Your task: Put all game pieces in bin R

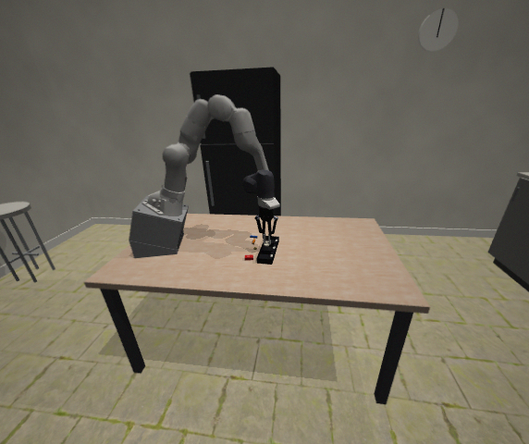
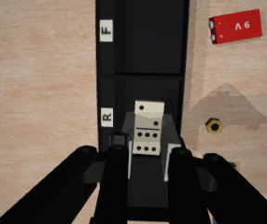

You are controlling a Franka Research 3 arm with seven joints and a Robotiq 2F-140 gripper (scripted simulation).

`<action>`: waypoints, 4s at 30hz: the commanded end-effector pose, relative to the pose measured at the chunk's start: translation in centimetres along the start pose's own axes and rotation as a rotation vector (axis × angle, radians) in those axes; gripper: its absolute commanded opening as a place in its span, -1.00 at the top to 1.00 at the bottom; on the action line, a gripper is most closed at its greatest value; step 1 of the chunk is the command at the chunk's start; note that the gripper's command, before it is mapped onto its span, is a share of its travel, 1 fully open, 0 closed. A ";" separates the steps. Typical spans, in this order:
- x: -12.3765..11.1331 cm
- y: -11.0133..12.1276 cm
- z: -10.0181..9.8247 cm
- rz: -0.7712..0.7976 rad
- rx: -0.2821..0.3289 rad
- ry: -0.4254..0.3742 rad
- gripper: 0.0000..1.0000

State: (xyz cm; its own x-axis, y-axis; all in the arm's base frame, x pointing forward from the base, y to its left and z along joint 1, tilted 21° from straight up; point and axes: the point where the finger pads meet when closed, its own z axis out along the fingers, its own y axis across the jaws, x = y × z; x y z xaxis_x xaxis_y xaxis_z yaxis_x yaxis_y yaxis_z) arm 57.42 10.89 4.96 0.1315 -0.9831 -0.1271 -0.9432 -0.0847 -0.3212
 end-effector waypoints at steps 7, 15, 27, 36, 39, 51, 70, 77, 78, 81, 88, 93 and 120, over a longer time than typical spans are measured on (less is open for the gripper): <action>0.1 -0.1 1.7 -0.022 0.005 0.000 0.75; 0.1 -0.1 3.1 -0.022 0.005 0.000 0.75; 0.2 -0.3 3.2 -0.022 0.005 0.000 0.75; 0.2 -0.2 3.2 -0.022 0.005 0.000 0.61; 0.2 -0.2 3.2 -0.022 0.005 0.000 0.61; 0.2 -0.2 3.2 -0.022 0.005 0.000 0.61; 0.2 -0.2 0.9 -0.022 0.005 0.000 0.61; 0.2 -0.2 -0.1 -0.022 0.005 0.000 0.61; 0.2 -0.2 -0.5 -0.022 0.005 0.000 0.61; 0.2 -0.2 -0.5 -0.022 0.005 0.000 0.61; 0.2 -0.2 -0.5 -0.022 0.005 0.000 0.61; 0.2 -0.2 -0.5 -0.022 0.005 0.000 0.61; 0.2 -0.2 -0.5 -0.022 0.005 0.000 0.61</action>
State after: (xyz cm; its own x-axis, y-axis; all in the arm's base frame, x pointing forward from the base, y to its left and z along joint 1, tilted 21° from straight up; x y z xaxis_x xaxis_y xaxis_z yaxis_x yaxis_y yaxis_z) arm 57.60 10.65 5.51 0.1570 -0.9805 -0.1181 -0.9366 -0.1099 -0.3326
